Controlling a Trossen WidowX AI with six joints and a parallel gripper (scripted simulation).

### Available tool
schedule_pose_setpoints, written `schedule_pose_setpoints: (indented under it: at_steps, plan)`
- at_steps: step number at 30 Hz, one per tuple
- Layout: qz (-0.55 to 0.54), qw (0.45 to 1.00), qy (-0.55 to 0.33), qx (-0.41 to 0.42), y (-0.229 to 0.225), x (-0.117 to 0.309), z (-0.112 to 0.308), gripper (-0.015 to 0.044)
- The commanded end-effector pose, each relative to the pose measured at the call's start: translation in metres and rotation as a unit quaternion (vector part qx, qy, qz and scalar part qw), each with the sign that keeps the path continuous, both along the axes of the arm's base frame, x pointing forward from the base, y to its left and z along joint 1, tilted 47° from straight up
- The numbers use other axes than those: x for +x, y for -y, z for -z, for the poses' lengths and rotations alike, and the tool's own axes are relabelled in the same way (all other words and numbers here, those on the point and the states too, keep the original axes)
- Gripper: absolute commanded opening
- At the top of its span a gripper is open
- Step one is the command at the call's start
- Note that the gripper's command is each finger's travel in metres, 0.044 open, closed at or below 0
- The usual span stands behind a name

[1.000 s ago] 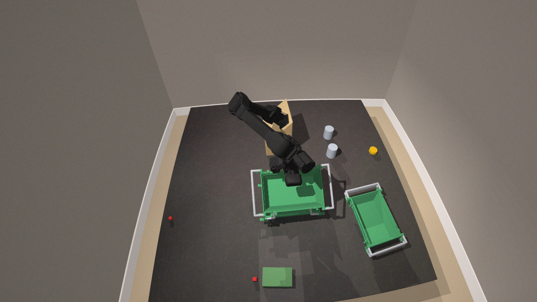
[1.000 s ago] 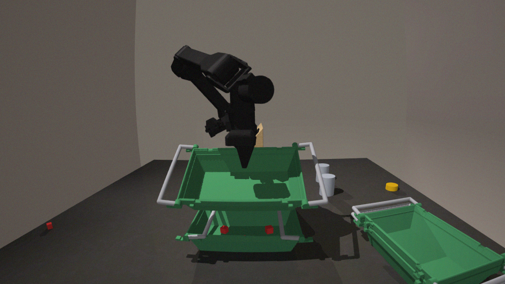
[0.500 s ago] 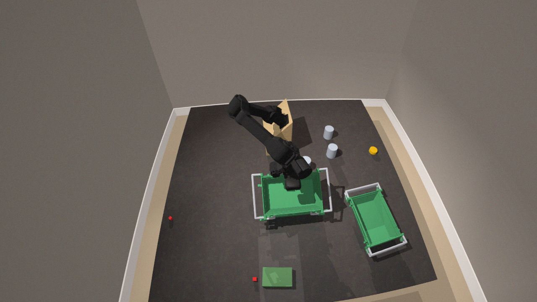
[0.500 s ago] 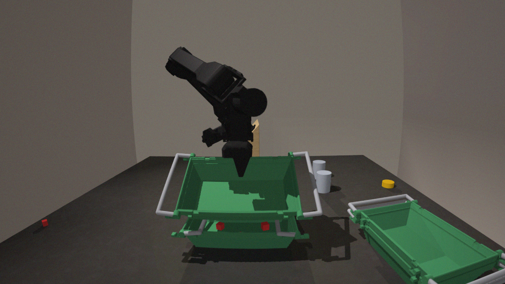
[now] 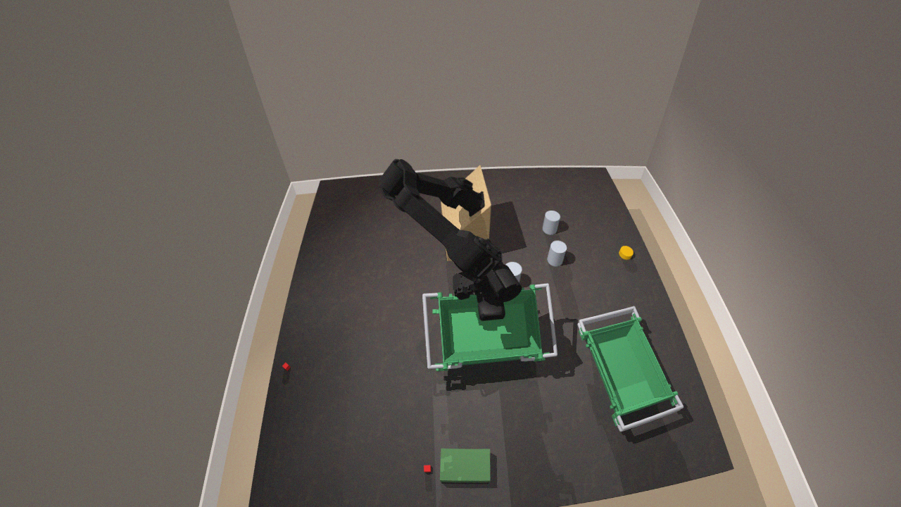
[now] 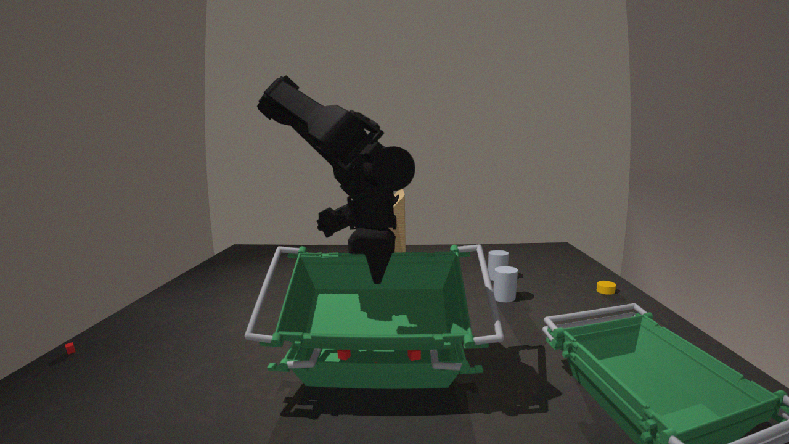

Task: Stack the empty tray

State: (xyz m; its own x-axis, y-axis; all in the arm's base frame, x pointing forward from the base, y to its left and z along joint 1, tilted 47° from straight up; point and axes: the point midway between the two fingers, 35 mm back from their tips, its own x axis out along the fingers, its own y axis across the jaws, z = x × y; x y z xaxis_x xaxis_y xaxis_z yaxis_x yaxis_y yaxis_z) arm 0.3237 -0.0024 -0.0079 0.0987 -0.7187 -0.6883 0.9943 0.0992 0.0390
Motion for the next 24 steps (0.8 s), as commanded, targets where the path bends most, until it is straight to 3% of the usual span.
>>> schedule_pose_setpoints:
  at_steps: [1, 24]
  plan:
    - [0.000, 1.000, 0.000, -0.002, 0.0028, -0.0028, 0.0014, 0.0000]
    - [0.000, 1.000, -0.001, -0.003, 0.0127, -0.0103, 0.0106, 0.0000]
